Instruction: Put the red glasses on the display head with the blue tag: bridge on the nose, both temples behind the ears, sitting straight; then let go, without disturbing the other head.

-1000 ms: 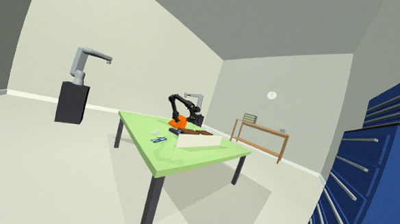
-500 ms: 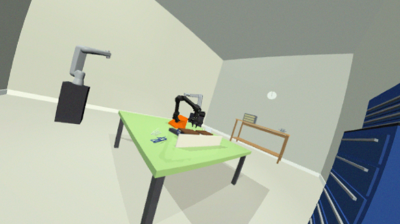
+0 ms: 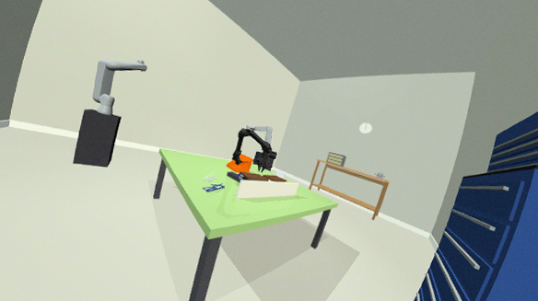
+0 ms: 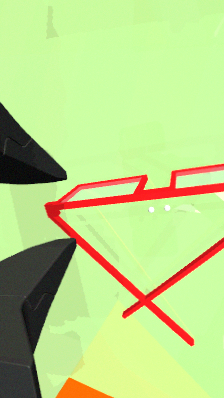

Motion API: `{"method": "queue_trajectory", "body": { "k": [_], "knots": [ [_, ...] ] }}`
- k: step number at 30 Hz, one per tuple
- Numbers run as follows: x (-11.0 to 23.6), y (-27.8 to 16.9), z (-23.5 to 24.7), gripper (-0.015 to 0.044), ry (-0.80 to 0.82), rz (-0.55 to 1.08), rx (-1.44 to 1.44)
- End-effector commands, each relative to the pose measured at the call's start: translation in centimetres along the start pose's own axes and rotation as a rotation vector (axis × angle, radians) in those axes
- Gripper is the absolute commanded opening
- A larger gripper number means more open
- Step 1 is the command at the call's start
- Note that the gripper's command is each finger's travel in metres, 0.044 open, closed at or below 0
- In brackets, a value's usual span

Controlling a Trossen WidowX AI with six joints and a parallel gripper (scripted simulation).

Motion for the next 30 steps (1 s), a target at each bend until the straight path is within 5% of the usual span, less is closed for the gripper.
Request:
{"method": "queue_trajectory", "body": {
  "k": [1,30],
  "knots": [
    [-0.1,0.0,-0.1,0.0120,-0.004,-0.009,-0.003],
    [-4.0,-0.1,0.3,0.0120,-0.003,-0.010,-0.003]
  ]
}}
Point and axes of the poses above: the point midway between the two fingers, 35 mm back from their tips, its own x axis back along the fingers, its own z axis across the jaws, y = z × x, the point moved 9 cm from there along x, back along the fingers, and after that the axes turned 4 degrees about -x, right-handed, at the moved point
